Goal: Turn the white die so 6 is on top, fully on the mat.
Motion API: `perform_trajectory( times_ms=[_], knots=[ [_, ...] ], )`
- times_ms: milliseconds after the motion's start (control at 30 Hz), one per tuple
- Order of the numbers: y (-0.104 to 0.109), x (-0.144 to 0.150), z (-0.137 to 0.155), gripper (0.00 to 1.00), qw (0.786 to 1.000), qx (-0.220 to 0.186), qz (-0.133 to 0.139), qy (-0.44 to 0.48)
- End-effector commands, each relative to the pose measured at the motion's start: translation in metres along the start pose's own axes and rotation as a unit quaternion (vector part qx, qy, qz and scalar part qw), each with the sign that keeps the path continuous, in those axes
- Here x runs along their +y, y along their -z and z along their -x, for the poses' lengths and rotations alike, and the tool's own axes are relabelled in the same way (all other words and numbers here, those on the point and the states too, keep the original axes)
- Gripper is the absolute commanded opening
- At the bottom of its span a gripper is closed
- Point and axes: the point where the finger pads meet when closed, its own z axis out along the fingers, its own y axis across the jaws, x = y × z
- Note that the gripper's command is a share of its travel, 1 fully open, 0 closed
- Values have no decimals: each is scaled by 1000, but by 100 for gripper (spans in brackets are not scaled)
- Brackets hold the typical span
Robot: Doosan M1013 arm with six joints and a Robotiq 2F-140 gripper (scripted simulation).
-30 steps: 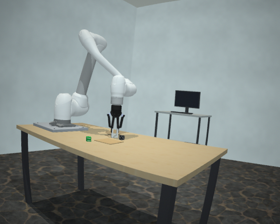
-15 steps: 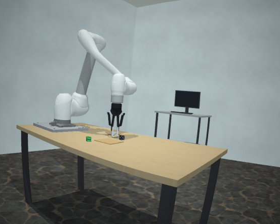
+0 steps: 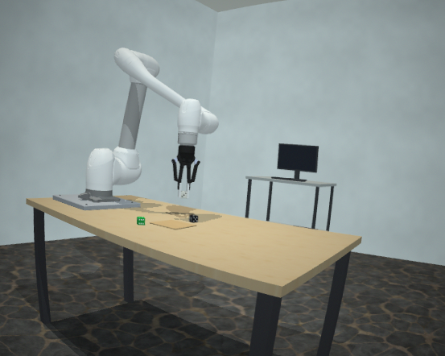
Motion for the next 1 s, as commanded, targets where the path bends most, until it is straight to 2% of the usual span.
perform_trajectory(
  times_ms=[0,333,400,533,600,667,767,833,967],
  knots=[
    [3,0,0,16,1000,0,0,0],
    [3,0,0,16,1000,0,0,1],
    [3,2,-8,16,1000,0,0,15],
    [5,20,-60,16,993,0,0,114],
    [5,20,-60,16,993,0,0,114],
    [6,36,-94,16,984,0,0,181],
    [7,45,-112,16,977,0,0,214],
    [7,59,-137,16,965,0,0,263],
    [7,69,-152,16,956,0,0,293]
  ],
)
